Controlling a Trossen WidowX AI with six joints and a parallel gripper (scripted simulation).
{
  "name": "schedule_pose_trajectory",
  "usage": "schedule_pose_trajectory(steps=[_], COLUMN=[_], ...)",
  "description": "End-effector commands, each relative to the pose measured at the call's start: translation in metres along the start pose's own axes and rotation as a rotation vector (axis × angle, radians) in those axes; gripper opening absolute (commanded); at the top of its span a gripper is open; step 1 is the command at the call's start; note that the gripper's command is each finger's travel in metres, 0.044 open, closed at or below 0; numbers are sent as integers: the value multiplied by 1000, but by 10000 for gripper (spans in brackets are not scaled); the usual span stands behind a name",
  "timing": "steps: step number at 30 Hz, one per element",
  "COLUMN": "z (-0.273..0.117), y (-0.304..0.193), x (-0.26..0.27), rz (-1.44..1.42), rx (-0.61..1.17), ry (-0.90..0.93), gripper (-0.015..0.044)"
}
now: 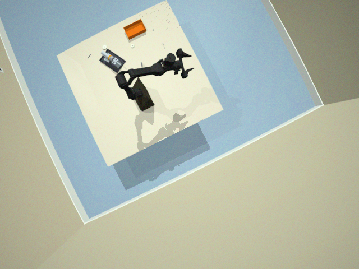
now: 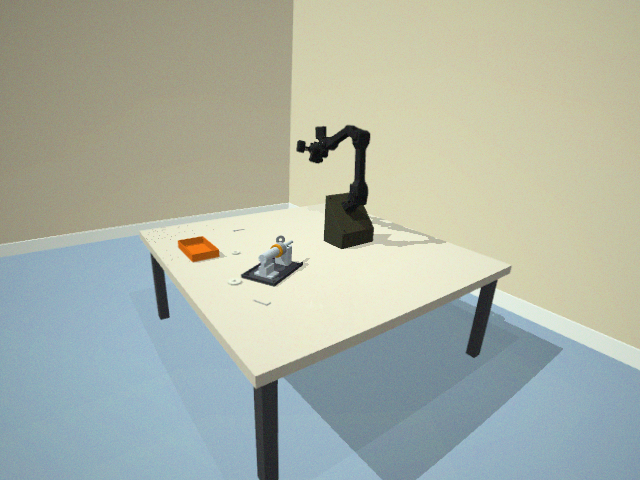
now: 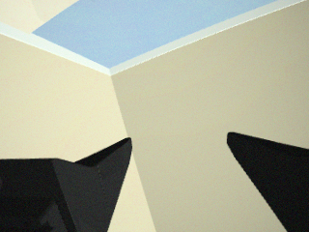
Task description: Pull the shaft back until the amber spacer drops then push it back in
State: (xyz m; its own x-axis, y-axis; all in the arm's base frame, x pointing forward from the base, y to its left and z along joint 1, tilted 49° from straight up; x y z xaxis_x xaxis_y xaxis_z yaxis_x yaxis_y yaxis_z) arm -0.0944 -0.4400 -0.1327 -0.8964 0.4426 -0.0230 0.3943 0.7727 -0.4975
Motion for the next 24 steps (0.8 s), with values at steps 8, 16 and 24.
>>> schedule_pose_trajectory(steps=[8, 16, 24], z=[-22, -69, -138], y=[13, 63, 141], x=[-57, -162, -248], rz=[40, 164, 296], rx=[-45, -256, -565], ry=[-97, -256, -288], gripper=[440, 440, 440])
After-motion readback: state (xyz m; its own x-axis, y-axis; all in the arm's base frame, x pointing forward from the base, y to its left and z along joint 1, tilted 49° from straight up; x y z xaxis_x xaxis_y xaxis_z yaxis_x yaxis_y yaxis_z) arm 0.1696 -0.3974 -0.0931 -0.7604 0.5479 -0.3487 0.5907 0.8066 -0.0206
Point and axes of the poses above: the point midway between the two fingers, 35 mm back from their tips, its own z axis out along the fingers, its own x axis across the jaws, y = z × x, the point moved 3 cm from there along -z, back along the fingers, and after that the axes turned 4 degrees about z, right-handed, at the moved point
